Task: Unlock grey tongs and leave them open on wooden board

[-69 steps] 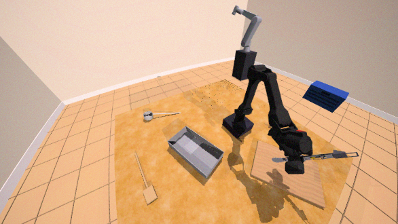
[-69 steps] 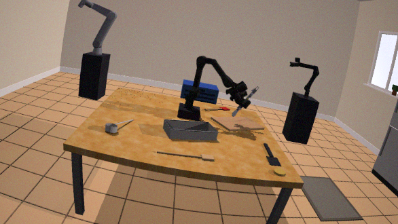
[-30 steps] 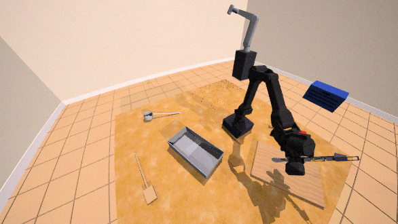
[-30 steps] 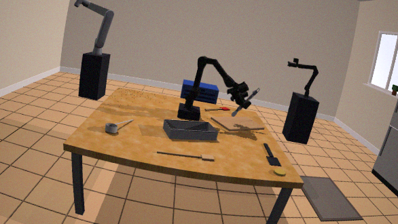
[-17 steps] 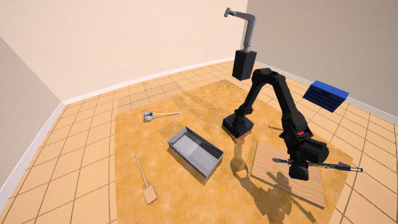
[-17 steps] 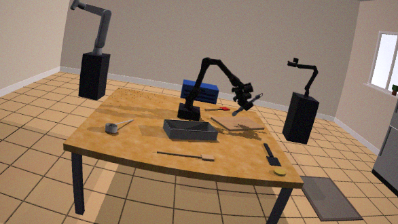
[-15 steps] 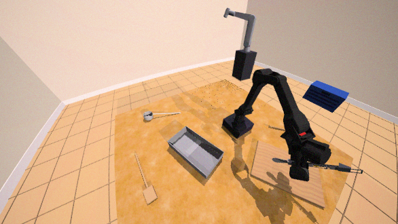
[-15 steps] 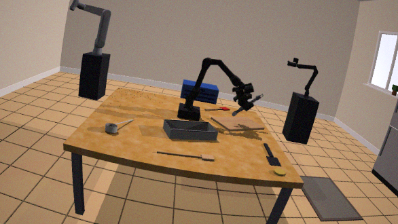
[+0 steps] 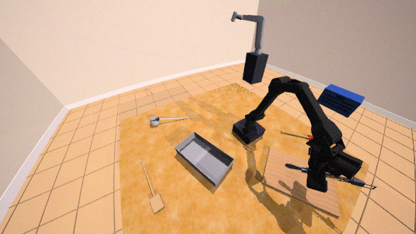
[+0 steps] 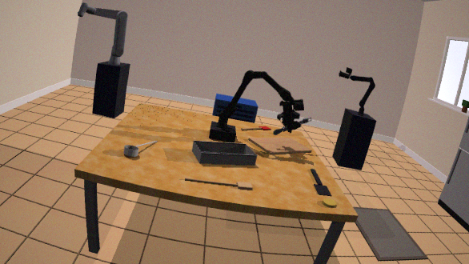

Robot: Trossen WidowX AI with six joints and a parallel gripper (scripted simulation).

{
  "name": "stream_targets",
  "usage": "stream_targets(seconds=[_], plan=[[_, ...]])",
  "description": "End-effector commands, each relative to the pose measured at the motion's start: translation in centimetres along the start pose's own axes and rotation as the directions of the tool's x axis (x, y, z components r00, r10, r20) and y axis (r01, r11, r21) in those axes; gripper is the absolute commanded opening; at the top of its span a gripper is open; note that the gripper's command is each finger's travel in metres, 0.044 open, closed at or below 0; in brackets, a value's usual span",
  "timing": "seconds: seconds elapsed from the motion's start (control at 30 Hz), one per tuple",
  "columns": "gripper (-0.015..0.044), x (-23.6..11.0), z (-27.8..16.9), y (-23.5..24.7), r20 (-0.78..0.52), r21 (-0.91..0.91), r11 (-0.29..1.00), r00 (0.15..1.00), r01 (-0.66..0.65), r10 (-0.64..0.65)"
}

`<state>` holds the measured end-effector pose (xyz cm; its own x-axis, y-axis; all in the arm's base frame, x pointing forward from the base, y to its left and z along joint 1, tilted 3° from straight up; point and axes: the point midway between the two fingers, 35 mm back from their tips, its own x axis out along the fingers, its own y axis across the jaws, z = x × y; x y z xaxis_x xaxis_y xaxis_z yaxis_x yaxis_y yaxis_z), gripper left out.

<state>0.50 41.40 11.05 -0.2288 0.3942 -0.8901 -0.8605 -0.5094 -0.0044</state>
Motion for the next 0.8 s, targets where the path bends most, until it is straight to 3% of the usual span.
stream_targets(seconds=[0.0,0.77], plan=[[-0.015,0.0,0.33,0.0,-0.07,-0.004,1.0,0.997,0.011,-0.011],[-0.015,-0.08,0.08,0.83,-0.408,-0.079,0.996,0.911,0.034,-0.064]])
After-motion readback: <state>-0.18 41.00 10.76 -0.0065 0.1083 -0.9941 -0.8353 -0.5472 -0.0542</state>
